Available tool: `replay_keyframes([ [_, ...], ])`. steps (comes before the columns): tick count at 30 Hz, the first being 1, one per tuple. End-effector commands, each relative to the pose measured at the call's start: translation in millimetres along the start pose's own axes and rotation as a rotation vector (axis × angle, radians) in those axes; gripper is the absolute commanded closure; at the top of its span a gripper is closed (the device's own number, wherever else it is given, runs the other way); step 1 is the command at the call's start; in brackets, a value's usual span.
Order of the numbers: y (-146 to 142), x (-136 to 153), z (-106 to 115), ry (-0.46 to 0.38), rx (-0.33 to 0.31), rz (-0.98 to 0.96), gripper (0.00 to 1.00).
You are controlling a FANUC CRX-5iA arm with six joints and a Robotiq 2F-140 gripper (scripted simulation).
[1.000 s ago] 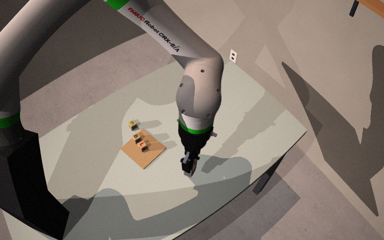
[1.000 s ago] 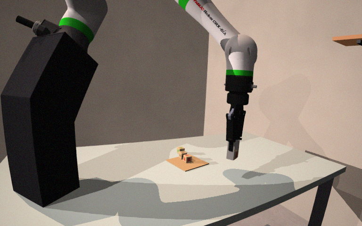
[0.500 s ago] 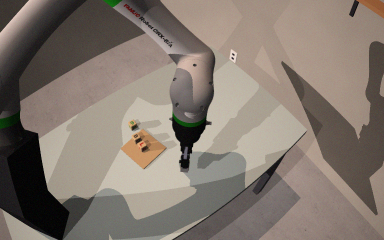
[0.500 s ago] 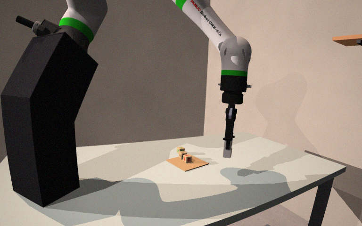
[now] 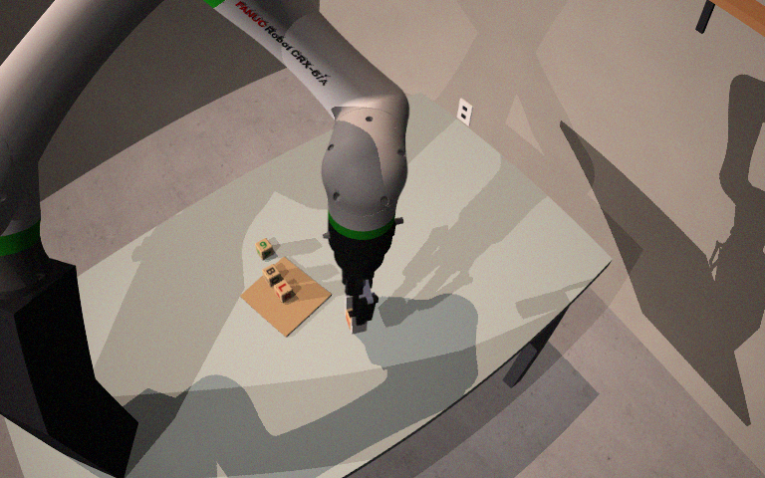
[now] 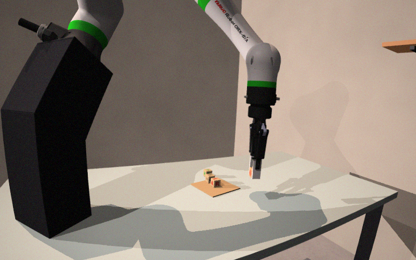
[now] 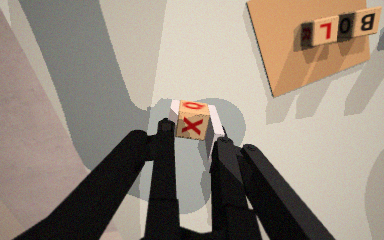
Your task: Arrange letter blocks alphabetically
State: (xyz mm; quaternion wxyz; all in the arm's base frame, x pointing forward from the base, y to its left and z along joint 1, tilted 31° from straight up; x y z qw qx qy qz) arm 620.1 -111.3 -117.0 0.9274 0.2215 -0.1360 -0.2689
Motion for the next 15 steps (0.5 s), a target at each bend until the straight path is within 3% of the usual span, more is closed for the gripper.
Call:
replay_keyframes([
  [1, 4.1, -4.1, 0.2, -0.006, 0.009, 0.085, 0.84],
  [15, 25.9, -26.4, 0.5, -0.007, 0.008, 0.500, 0.84],
])
Point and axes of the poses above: the point where the finger pads meet when closed, its own z axis back along the fingers, its own y axis across the jaws, x = y × z, the point moved 3 cm from there along z, back along the fingers, and after that the axes turned 11 degrees about -z, right-handed, at the moved point
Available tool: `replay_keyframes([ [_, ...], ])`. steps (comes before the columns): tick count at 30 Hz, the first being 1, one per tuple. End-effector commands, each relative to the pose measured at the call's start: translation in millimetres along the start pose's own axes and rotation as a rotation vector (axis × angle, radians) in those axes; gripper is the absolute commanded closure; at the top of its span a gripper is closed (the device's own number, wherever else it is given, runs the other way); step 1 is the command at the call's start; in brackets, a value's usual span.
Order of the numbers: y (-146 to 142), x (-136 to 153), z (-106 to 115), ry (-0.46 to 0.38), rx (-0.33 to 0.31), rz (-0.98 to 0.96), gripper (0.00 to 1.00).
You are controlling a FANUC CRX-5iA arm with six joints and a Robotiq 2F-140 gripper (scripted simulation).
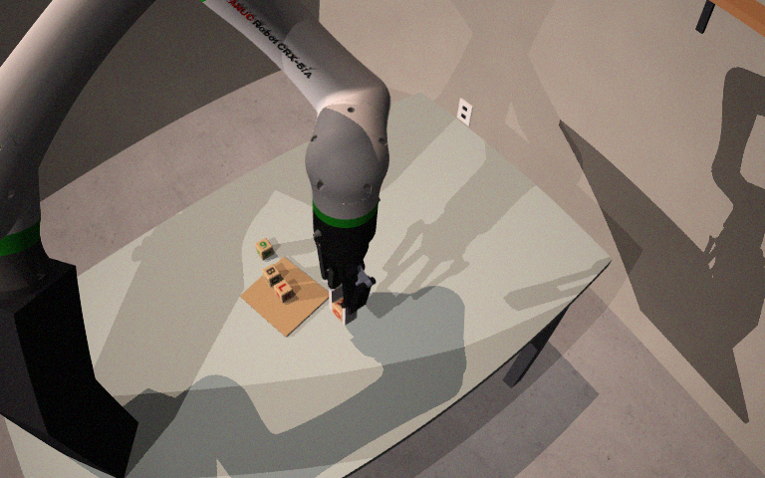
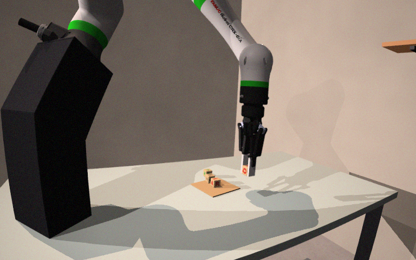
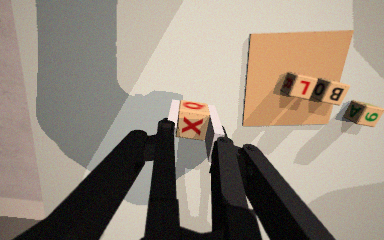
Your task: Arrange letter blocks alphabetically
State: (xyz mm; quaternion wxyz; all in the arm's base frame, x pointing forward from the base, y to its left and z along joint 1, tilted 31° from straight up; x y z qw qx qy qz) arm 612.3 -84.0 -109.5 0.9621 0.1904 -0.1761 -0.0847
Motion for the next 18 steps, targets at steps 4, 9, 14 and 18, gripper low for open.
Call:
replay_keyframes([
  [4, 13.9, -6.9, 0.6, -0.009, 0.007, 0.218, 0.84],
  [9, 21.9, -11.0, 0.8, -0.010, 0.006, 0.340, 0.84],
  [14, 30.6, -15.7, 1.2, -0.010, 0.006, 0.474, 0.84],
  [18, 37.3, -19.5, 1.6, -0.011, 0.005, 0.581, 0.84],
])
Point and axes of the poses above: the point where the finger pads meet when closed, its own z axis back along the fingers, its own y axis across the jaws, x = y × z, the point moved 3 cm from there along z, back along the fingers, and after that the axes turned 11 degrees about -z, right-handed, at the moved point
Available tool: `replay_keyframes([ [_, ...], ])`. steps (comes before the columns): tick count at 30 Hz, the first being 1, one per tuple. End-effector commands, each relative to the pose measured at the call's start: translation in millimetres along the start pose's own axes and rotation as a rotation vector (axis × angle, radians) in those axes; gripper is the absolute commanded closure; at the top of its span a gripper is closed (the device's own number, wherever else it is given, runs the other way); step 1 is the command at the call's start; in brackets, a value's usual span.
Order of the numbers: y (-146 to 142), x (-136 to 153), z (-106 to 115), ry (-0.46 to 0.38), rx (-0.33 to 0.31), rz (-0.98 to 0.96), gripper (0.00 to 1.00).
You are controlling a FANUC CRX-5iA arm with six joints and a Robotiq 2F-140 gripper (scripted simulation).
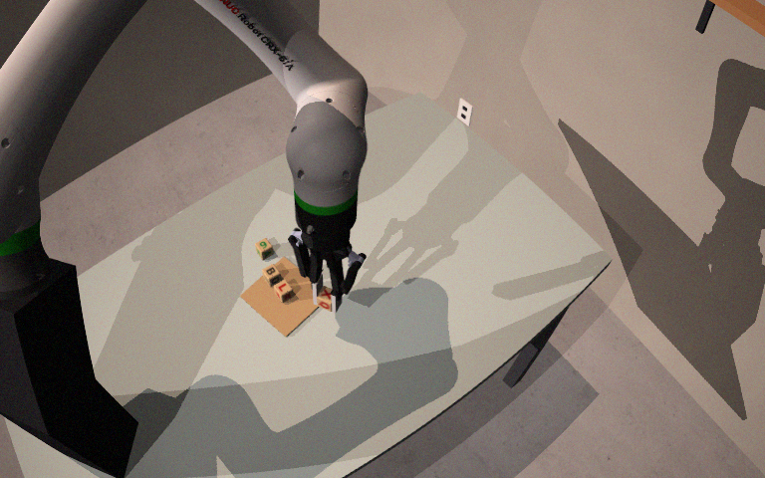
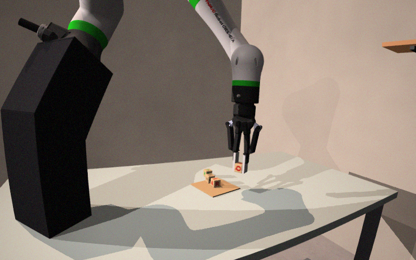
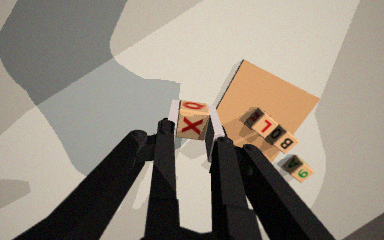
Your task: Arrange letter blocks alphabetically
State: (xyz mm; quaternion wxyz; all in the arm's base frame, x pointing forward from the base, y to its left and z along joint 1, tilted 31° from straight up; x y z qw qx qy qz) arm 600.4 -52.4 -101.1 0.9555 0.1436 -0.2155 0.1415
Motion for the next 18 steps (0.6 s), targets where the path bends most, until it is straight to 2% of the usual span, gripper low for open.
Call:
replay_keyframes([
  [1, 7.4, -0.6, 0.5, -0.012, 0.004, 0.111, 0.84],
  [18, 39.0, -3.7, 2.6, -0.013, 0.001, 0.555, 0.84],
])
Point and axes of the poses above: the point where the finger pads meet when closed, its own z axis back along the fingers, its own y axis across the jaws, x = y × z, the point moved 3 cm from there along z, back along the fingers, and after that the axes turned 11 degrees about -z, right-handed, at the moved point
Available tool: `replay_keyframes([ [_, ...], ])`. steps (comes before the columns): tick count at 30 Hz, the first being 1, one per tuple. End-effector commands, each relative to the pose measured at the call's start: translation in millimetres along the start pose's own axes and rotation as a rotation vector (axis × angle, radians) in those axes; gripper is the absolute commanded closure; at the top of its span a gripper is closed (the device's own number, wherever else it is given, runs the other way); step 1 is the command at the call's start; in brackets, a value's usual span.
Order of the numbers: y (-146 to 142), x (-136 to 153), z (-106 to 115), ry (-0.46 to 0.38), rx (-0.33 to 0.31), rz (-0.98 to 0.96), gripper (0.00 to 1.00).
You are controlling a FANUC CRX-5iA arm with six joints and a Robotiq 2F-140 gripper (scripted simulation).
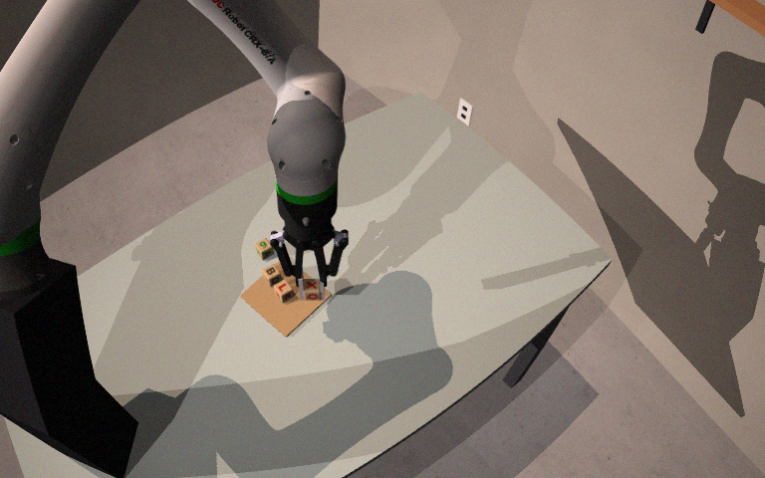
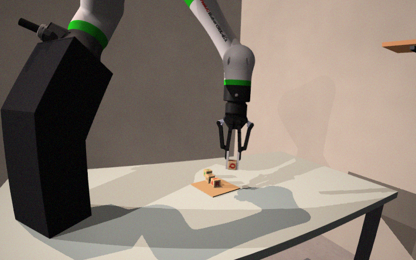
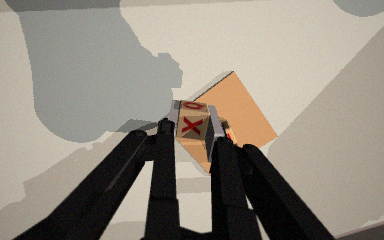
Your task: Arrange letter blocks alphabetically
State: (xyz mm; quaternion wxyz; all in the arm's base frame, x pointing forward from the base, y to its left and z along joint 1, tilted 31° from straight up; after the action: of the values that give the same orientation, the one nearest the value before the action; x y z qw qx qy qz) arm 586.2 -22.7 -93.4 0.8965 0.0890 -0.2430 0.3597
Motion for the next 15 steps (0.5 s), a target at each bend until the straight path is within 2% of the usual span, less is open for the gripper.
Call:
replay_keyframes([
  [1, 5.2, 1.5, 0.6, -0.014, -0.001, 0.085, 0.84],
  [2, 10.4, 3.3, 1.1, -0.014, -0.002, 0.164, 0.84],
  [15, 32.9, 9.9, 3.3, -0.014, -0.004, 0.501, 0.84],
])
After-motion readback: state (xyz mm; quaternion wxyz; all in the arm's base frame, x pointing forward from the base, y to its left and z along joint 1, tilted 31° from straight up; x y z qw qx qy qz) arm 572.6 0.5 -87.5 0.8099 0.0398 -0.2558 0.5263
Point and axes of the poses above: the point where the finger pads meet when closed, its own z axis back along the fingers, its own y axis across the jaws, x = y × z, the point moved 3 cm from there along z, back along the fingers, and after that the axes turned 11 degrees about -z, right-handed, at the moved point
